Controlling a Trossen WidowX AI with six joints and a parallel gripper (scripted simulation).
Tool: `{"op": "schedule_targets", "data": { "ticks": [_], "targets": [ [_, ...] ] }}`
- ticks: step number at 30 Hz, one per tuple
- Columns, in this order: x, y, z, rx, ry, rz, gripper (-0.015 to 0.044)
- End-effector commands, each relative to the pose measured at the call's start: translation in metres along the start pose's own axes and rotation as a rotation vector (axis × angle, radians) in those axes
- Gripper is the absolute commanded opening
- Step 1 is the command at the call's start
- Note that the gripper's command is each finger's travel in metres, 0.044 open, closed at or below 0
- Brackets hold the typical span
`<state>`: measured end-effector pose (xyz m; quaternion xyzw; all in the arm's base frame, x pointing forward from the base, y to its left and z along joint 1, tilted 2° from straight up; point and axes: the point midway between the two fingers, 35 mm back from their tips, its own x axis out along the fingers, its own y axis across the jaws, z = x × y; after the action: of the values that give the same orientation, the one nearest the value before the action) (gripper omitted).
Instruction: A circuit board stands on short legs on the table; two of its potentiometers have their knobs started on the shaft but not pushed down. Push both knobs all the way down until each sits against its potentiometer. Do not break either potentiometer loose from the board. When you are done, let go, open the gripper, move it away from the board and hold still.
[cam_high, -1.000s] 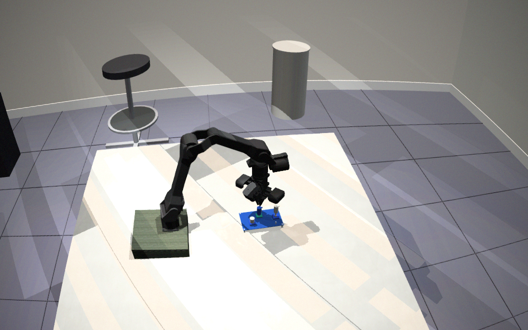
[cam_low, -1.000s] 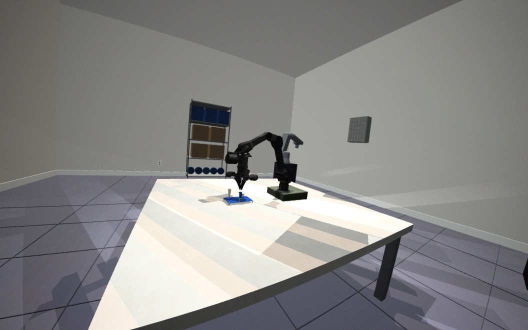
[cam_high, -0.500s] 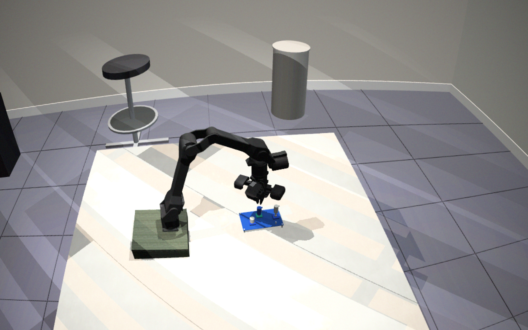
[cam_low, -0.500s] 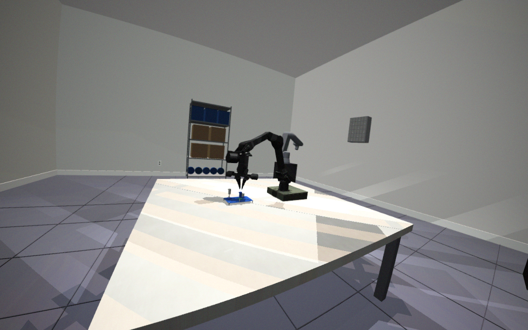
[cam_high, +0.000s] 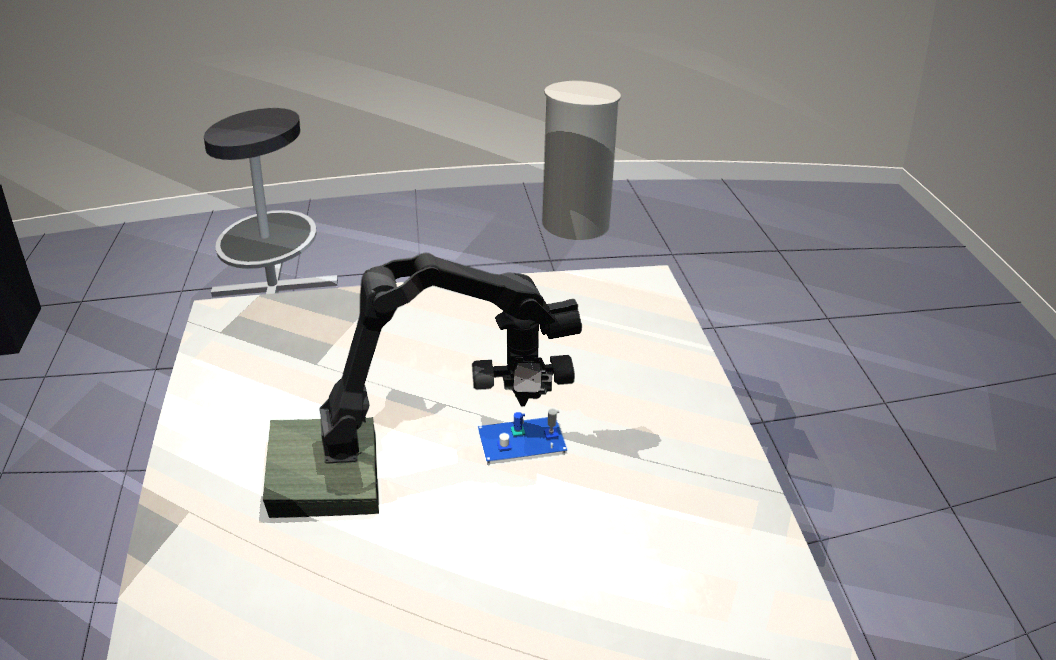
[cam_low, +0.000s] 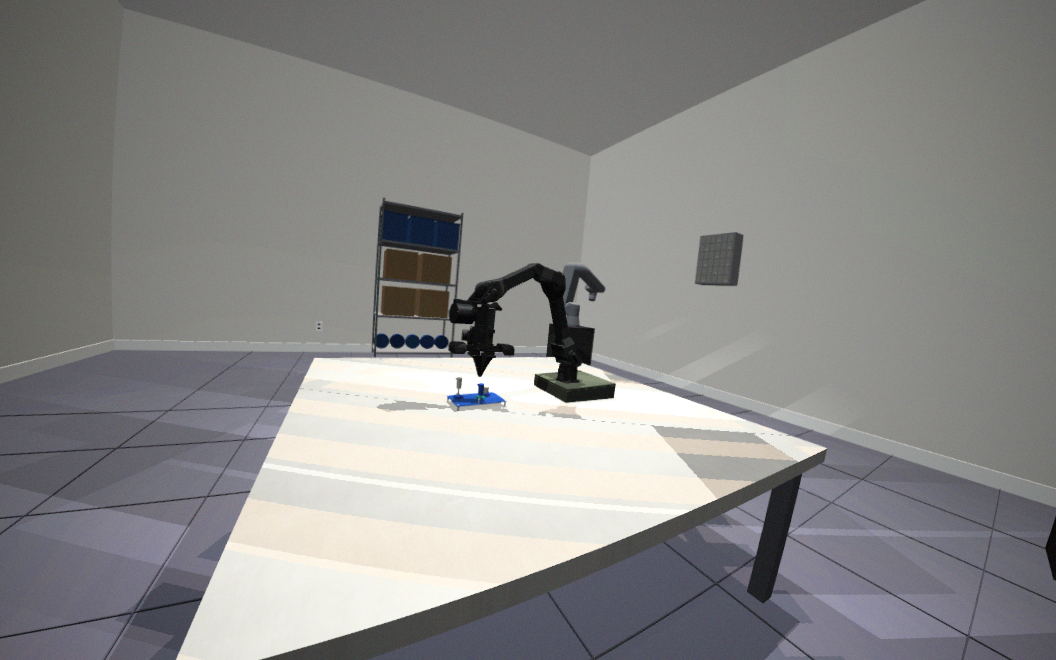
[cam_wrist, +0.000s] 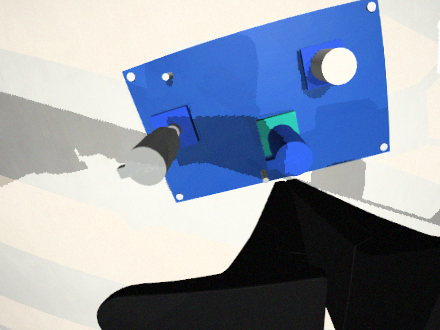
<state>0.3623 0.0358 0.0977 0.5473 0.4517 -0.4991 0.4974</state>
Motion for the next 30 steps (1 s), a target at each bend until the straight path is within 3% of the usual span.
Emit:
{"op": "schedule_targets", "data": {
  "ticks": [1,30],
  "targets": [
    [-0.001,0.002,0.001,-0.157,-0.004,-0.002,0.0000],
    [-0.011,0.017,0.004,-1.169,-0.002,-0.007,0.0000]
  ]
}}
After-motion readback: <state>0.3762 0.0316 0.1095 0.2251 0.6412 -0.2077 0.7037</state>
